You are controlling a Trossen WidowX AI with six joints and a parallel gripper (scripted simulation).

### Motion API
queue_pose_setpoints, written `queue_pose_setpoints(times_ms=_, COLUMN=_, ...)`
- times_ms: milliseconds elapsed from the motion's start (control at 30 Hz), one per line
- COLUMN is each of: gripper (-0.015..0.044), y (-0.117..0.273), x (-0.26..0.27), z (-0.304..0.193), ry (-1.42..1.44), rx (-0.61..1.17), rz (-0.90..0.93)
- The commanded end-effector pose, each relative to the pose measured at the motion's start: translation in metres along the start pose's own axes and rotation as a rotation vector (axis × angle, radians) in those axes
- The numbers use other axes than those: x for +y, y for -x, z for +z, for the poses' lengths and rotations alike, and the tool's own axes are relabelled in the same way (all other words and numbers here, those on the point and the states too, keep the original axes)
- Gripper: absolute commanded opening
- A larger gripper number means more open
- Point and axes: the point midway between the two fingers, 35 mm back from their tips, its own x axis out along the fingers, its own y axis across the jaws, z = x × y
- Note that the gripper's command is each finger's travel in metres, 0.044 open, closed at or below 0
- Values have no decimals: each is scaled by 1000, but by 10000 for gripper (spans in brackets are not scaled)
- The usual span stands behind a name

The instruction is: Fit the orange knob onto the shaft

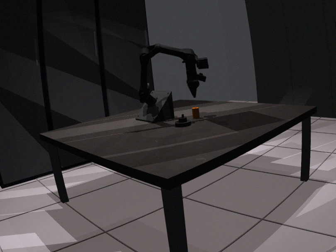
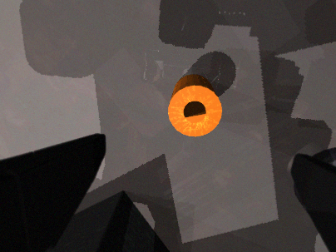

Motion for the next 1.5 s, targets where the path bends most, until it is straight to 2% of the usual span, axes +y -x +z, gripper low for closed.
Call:
queue_pose_setpoints(times_ms=0, gripper=440, y=0, x=-1, z=0, ry=-363, rx=2, rz=-6)
queue_pose_setpoints(times_ms=100, gripper=440, y=0, x=-1, z=0, ry=-646, rx=2, rz=-6)
queue_pose_setpoints(times_ms=167, gripper=440, y=0, x=-1, z=0, ry=-713, rx=1, rz=-6)
queue_pose_setpoints(times_ms=433, gripper=440, y=0, x=-1, z=0, ry=-713, rx=1, rz=-6)
queue_pose_setpoints(times_ms=600, gripper=440, y=-36, x=-1, z=-1, ry=-759, rx=2, rz=-8)
queue_pose_setpoints(times_ms=1467, gripper=440, y=-76, x=-2, z=1, ry=-759, rx=1, rz=-8)
